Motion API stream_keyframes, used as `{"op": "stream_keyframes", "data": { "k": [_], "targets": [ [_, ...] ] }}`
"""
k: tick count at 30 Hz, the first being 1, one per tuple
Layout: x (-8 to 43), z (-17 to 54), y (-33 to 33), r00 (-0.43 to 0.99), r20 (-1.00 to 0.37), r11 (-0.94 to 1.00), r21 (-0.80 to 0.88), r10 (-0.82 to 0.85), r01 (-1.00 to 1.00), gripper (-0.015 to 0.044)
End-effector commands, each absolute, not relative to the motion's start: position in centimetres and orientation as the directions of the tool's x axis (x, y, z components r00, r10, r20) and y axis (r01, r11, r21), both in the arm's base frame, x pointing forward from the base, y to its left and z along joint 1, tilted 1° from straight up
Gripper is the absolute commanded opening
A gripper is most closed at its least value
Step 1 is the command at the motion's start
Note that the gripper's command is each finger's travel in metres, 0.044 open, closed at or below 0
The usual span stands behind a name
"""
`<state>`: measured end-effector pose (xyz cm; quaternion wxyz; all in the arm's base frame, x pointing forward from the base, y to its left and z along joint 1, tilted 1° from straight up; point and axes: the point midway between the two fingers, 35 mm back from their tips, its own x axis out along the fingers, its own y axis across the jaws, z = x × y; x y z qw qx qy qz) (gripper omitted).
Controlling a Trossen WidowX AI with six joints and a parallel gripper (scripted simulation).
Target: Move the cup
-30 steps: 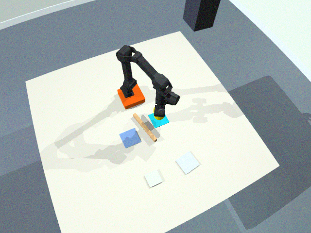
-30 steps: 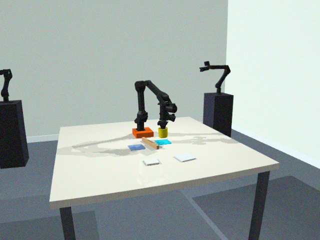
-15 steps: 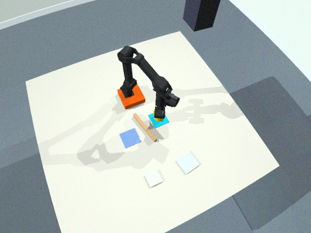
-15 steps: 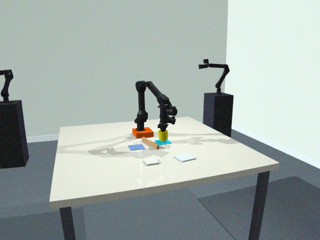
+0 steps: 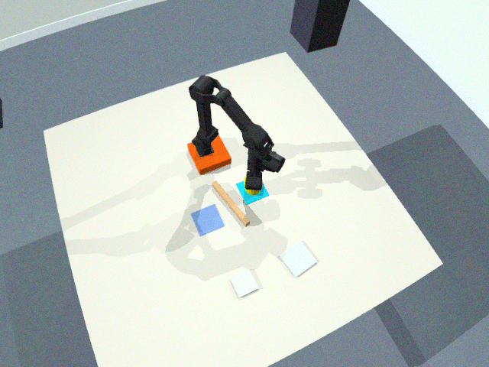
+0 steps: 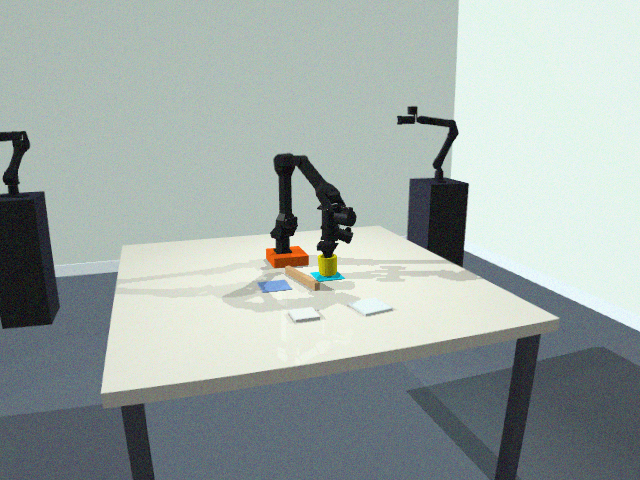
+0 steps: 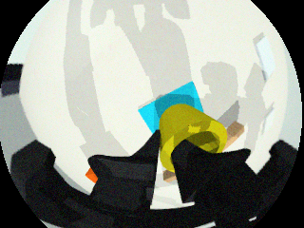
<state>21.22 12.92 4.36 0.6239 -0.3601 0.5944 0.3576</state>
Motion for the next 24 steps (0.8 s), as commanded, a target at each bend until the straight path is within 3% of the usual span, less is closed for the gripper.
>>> {"op": "stream_keyframes", "data": {
  "k": [1,5,11,24],
  "targets": [
    [21.23,4.41,12.92,0.039,-0.999,0.485,-0.025,0.019,-0.874,0.0000],
    [21.23,4.41,12.92,0.039,-0.999,0.485,-0.025,0.019,-0.874,0.0000],
    [21.23,4.41,12.92,0.039,-0.999,0.485,-0.025,0.019,-0.874,0.0146],
    [21.26,5.25,12.95,0.038,-0.999,0.485,-0.025,0.018,-0.874,0.0146]
  ]
}}
